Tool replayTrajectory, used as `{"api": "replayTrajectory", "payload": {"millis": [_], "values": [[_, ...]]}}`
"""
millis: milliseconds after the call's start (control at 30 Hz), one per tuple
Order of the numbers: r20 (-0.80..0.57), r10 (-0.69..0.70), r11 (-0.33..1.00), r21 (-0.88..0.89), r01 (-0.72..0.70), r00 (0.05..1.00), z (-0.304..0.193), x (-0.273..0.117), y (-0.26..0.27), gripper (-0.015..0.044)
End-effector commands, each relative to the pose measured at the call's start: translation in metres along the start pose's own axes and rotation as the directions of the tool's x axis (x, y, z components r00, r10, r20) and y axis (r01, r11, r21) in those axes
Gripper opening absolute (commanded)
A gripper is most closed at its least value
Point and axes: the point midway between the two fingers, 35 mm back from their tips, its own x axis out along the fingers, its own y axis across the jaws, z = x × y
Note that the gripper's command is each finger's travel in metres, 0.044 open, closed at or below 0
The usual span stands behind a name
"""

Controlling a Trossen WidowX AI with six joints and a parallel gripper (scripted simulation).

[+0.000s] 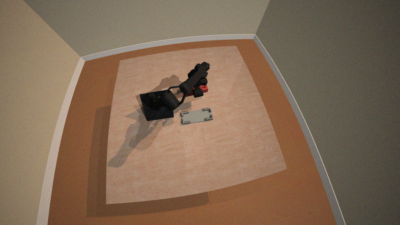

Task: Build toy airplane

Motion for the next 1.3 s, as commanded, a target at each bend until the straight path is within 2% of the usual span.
{"api": "replayTrajectory", "payload": {"millis": [0,300,1267], "values": [[0.006,0.010,1.000,0.012,-0.010,1.000,-0.001,-0.016,-0.002,0.0000],[0.005,0.008,1.000,0.013,-0.008,1.000,-0.004,-0.030,-0.005,0.0000],[0.013,0.033,0.998,0.050,-0.034,0.999,-0.008,0.005,-0.091,0.0000]]}}
